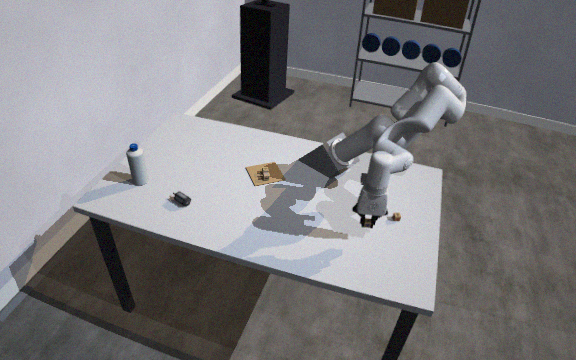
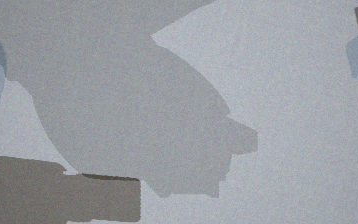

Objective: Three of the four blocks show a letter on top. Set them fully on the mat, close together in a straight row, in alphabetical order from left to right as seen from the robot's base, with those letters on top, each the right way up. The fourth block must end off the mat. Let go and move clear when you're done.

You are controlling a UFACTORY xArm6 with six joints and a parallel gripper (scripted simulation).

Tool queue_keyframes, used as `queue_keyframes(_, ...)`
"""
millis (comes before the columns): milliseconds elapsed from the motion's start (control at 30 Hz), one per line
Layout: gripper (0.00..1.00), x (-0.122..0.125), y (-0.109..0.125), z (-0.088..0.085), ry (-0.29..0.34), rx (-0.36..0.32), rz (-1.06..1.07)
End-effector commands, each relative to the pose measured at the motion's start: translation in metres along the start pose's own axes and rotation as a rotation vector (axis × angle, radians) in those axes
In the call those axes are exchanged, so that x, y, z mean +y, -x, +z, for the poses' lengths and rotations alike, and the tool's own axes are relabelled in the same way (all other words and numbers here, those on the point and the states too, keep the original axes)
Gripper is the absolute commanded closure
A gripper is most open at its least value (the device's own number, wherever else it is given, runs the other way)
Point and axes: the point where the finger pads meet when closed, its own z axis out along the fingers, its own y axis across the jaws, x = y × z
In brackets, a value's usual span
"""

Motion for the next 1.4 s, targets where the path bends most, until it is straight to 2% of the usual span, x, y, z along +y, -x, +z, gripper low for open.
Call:
queue_keyframes(0,0.77,0.002,-0.001,-0.027,0.009,0.006,-0.002)
queue_keyframes(400,0.77,0.001,0.0,-0.027,0.008,0.006,-0.002)
queue_keyframes(467,0.77,-0.006,0.0,-0.028,0.001,0.007,-0.004)
queue_keyframes(533,0.77,-0.022,0.002,-0.029,-0.015,0.011,-0.01)
queue_keyframes(633,0.77,-0.067,0.002,-0.033,-0.054,0.023,-0.024)
queue_keyframes(900,0.77,-0.133,-0.006,-0.04,-0.096,0.046,-0.043)
queue_keyframes(967,0.77,-0.133,-0.006,-0.04,-0.096,0.046,-0.043)
queue_keyframes(1000,0.77,-0.159,-0.013,-0.044,-0.108,0.055,-0.051)
queue_keyframes(1367,0.77,-0.244,-0.05,-0.056,-0.13,0.089,-0.075)
